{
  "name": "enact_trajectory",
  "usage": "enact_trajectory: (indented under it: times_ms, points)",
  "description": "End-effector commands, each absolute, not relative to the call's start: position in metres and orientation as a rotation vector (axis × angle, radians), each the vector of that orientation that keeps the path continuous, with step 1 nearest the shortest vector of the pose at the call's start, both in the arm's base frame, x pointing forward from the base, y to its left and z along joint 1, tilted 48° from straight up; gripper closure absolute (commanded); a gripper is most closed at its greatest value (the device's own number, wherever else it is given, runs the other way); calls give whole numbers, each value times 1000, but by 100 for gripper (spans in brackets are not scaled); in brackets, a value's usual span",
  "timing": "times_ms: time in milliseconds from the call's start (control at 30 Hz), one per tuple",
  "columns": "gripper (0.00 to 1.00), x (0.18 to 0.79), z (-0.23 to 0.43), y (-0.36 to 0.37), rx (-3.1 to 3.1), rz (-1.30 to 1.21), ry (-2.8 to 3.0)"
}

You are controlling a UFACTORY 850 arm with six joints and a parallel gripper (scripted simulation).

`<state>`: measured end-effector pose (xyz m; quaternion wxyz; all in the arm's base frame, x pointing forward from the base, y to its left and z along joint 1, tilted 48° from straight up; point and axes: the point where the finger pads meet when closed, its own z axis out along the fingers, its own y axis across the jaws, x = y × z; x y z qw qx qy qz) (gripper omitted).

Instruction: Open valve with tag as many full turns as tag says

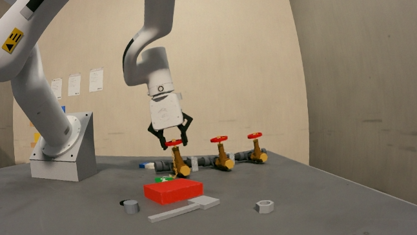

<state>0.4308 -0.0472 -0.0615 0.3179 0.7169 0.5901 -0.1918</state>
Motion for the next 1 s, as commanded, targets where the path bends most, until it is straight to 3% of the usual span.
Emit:
enact_trajectory:
  times_ms: [0, 200, 233, 967]
  points:
    - [100, 431, -61, -47, 1877, -554, 1568]
    - [100, 431, -61, -47, 1877, -554, 1568]
    - [0, 431, -61, -47, 1877, -554, 1568]
    - [0, 431, -61, -47, 1877, -554, 1568]
